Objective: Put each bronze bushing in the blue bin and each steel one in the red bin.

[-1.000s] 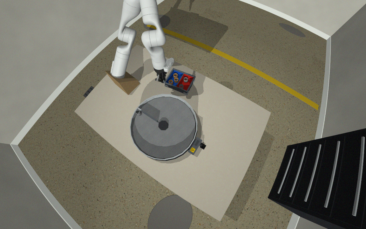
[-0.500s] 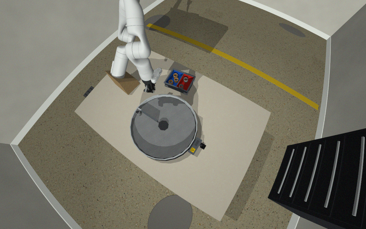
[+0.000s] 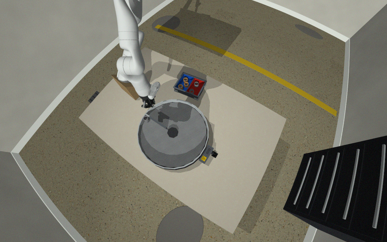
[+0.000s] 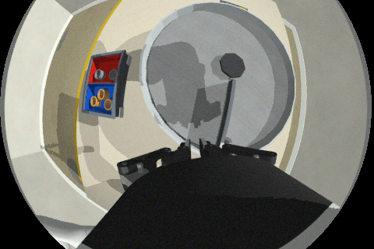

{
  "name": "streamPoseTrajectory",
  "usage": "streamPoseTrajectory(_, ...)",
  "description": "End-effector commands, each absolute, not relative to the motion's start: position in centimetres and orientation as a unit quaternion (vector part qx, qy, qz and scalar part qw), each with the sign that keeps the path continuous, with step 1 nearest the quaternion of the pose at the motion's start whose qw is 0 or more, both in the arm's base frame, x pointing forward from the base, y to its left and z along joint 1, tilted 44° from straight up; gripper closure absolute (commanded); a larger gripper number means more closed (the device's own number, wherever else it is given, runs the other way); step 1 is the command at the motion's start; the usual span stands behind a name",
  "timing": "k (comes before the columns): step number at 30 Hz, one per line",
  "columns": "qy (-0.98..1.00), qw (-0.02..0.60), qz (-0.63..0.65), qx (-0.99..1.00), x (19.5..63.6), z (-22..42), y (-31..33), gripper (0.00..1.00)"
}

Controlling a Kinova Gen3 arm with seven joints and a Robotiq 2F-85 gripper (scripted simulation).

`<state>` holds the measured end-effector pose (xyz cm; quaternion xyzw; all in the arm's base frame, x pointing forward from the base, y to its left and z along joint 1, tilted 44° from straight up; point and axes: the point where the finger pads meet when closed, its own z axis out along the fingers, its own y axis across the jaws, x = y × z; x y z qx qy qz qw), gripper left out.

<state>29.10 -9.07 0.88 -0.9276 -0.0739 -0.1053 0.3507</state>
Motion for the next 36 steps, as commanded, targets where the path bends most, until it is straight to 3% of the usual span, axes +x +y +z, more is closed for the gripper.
streamPoseTrajectory(1, -0.065, 0.357, -0.106, -0.926, 28.6, -1.5, -10.9, 0.86)
streamPoseTrajectory(12, -0.072, 0.356, -0.109, -0.925, 27.5, -5.9, -15.2, 0.86)
streamPoseTrajectory(36, -0.072, 0.355, -0.109, -0.926, 27.9, -7.8, -13.5, 0.86)
